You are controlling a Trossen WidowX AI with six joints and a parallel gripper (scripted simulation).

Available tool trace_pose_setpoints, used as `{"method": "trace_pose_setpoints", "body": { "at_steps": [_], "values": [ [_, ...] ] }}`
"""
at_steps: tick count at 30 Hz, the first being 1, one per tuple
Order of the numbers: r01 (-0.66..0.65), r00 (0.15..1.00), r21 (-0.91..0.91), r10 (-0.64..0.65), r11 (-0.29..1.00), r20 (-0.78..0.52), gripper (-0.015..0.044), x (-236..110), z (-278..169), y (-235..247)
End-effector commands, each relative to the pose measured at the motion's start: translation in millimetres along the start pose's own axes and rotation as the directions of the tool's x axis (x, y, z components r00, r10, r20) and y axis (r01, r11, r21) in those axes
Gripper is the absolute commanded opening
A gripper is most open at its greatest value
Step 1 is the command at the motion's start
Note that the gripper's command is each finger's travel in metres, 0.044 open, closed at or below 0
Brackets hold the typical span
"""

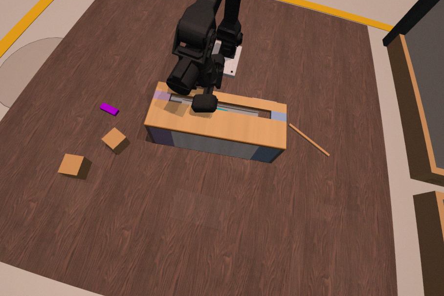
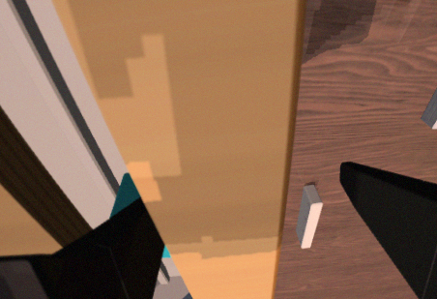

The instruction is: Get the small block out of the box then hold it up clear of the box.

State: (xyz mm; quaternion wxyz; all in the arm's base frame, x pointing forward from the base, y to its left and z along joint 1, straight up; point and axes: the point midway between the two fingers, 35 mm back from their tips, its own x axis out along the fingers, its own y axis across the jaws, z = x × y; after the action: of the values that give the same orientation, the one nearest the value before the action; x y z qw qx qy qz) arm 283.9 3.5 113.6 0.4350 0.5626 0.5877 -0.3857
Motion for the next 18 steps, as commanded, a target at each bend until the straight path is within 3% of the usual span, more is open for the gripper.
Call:
{"method": "trace_pose_setpoints", "body": {
  "at_steps": [1,18],
  "values": [
    [-0.002,1.000,0.001,0.002,1.000,-0.005,0.0400,4,-10,-1],
    [-0.002,1.000,0.001,0.002,1.000,-0.009,0.0400,16,-44,-1]
  ]
}}
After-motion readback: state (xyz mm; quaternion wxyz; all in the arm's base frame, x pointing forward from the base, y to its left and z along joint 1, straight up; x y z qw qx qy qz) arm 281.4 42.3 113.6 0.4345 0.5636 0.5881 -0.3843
